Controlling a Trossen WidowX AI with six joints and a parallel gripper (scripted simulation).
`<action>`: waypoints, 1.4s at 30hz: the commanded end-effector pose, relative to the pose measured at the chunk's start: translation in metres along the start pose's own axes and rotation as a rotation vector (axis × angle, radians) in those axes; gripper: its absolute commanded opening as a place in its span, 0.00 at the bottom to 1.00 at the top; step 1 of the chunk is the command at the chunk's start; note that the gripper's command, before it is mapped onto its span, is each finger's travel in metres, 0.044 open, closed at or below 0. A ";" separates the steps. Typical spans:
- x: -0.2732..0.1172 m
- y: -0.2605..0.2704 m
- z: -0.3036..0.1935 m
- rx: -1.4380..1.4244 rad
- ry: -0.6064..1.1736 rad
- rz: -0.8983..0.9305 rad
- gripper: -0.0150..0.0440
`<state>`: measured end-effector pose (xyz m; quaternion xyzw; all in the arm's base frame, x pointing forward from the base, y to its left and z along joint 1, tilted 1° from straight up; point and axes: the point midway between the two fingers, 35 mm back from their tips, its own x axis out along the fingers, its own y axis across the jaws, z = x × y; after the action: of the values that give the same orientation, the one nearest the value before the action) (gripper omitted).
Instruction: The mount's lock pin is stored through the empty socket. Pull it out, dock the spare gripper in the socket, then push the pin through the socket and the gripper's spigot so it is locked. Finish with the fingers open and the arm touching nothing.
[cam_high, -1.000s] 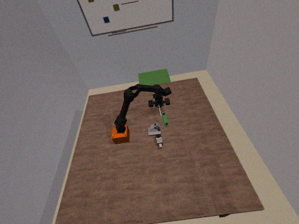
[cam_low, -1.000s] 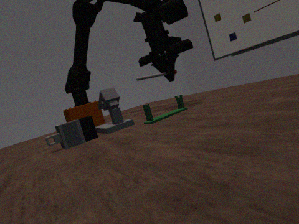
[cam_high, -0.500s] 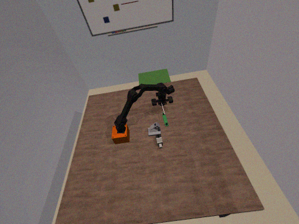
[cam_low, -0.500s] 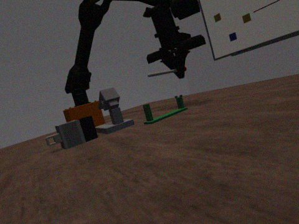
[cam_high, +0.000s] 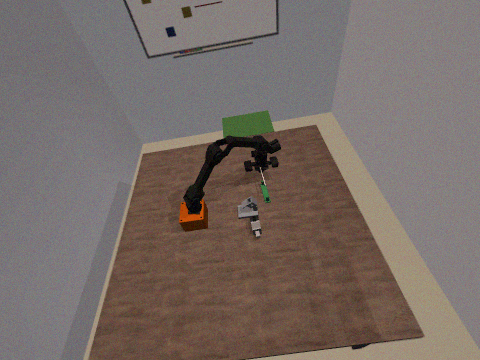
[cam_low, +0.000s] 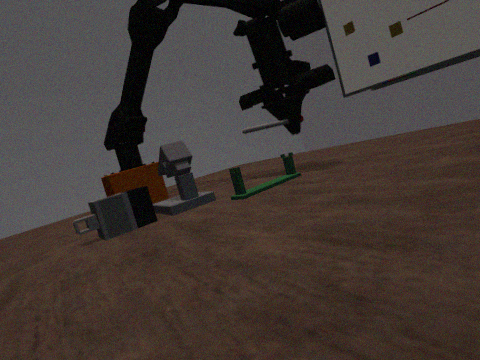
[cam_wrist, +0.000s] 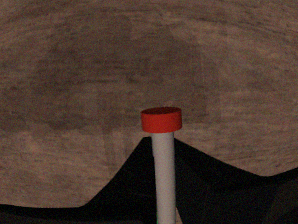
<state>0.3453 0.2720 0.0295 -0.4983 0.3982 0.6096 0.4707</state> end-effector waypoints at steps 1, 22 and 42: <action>0.007 0.000 -0.002 -0.003 0.001 0.003 0.25; 0.036 -0.001 -0.007 -0.006 -0.004 -0.010 0.25; 0.050 -0.002 -0.010 -0.007 -0.006 -0.017 0.25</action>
<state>0.3467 0.2719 -0.0210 -0.5005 0.3915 0.6081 0.4759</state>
